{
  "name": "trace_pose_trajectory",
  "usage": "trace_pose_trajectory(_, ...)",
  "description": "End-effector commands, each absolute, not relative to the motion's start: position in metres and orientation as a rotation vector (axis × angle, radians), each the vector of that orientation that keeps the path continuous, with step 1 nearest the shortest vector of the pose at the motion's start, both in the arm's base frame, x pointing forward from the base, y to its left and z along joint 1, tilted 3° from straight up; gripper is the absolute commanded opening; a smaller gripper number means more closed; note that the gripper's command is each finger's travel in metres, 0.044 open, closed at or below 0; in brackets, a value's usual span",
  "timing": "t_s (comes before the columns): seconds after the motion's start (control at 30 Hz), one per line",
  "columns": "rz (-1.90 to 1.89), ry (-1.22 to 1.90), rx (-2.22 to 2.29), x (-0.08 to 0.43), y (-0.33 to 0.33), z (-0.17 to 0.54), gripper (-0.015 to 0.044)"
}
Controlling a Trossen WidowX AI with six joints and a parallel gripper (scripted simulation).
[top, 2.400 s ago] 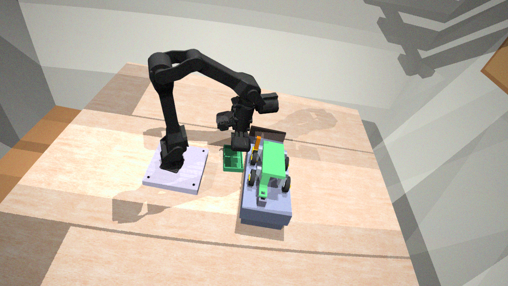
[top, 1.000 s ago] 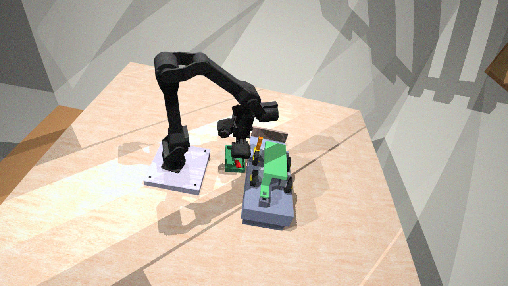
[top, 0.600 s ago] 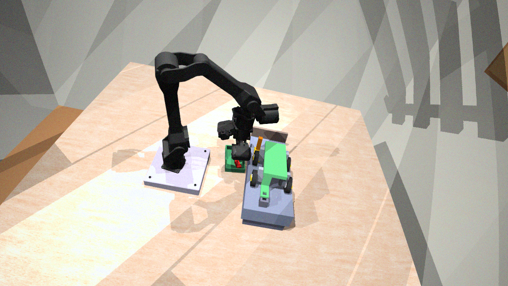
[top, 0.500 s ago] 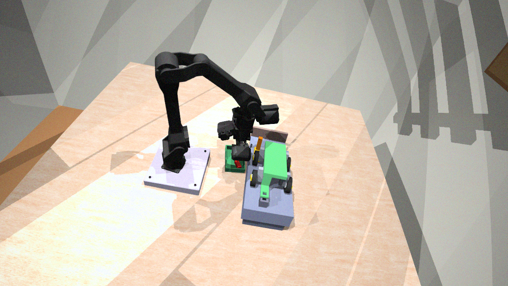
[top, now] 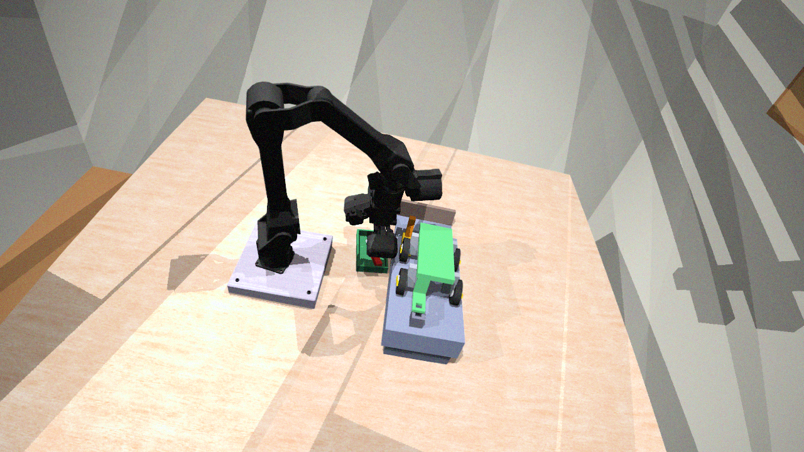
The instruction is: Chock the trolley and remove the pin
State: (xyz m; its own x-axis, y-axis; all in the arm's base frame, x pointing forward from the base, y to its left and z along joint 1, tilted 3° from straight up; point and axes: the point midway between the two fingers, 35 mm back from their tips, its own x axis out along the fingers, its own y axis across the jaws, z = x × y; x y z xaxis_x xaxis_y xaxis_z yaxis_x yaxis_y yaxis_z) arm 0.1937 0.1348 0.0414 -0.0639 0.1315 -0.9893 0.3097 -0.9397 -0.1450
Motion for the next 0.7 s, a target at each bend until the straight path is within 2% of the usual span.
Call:
trace_pose_trajectory(0.0,-2.152,0.495,2.054,0.1933,0.1327,0.0389,0.019)
trace_pose_trajectory(0.67,-2.152,0.494,2.053,0.1961,0.1255,0.0334,0.019)
